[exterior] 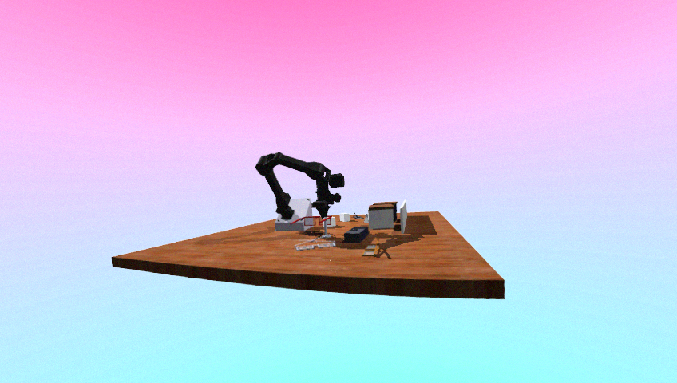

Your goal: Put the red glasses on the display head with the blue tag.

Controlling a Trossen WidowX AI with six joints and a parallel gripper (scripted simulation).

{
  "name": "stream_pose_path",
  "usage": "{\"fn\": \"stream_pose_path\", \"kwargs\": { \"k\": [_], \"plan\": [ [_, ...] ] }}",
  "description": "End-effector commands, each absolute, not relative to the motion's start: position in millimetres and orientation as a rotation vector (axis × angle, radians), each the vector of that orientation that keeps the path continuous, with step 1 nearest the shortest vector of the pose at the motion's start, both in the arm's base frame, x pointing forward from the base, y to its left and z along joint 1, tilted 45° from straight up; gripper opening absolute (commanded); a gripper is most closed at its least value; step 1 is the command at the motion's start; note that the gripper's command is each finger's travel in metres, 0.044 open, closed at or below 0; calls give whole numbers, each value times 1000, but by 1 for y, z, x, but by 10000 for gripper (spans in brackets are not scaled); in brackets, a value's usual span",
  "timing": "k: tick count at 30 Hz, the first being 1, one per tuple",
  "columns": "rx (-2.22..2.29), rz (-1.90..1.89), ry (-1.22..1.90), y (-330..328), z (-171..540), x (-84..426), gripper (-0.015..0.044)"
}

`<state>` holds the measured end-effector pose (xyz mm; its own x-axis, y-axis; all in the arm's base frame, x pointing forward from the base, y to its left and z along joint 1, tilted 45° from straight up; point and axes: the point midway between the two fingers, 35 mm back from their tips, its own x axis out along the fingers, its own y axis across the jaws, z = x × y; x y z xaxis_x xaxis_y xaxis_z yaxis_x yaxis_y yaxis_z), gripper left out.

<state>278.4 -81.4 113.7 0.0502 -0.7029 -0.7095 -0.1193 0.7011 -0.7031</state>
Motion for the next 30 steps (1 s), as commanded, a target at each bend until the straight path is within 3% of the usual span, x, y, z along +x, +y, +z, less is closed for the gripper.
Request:
{"fn": "stream_pose_path", "kwargs": {
  "k": [1,30],
  "plan": [
    [-710,-513,1473,-81,115,275,0],
    [-710,-513,1473,-81,114,274,0]
  ]
}}
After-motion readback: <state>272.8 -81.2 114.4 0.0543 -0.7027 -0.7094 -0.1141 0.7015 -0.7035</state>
